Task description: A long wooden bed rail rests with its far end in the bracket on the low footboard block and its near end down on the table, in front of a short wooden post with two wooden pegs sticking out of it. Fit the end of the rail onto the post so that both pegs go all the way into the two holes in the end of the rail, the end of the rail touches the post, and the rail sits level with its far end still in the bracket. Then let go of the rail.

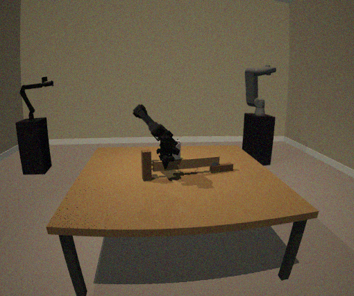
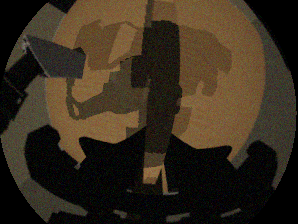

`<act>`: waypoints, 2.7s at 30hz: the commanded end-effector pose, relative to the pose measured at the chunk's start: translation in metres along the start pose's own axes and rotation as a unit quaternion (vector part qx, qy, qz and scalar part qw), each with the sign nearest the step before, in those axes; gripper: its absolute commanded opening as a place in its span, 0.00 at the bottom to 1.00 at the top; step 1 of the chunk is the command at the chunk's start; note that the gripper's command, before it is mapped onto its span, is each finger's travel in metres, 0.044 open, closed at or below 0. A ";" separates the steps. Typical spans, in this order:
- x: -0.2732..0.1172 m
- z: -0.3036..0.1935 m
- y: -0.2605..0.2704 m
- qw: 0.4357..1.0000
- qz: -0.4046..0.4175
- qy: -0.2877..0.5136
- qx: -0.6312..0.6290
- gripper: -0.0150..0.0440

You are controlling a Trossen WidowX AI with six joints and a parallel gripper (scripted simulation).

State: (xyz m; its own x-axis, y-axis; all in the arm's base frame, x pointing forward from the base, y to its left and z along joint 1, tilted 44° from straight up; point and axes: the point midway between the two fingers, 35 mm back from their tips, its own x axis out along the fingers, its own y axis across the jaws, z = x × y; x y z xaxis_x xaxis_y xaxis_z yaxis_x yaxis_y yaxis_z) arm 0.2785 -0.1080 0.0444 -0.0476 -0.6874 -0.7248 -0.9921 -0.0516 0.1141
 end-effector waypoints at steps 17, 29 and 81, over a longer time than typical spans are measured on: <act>-0.004 -0.009 -0.001 1.000 -0.004 0.001 0.001 0.25; -0.002 -0.010 -0.001 1.000 -0.004 0.001 0.001 0.25; -0.001 -0.004 0.000 1.000 -0.004 0.001 0.001 0.25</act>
State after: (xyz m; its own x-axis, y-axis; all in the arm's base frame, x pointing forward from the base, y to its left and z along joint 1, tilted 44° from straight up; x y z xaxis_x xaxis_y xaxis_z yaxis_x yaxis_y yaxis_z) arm 0.2786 -0.1105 0.0459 -0.0410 -0.6877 -0.7249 -0.9927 -0.0541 0.1074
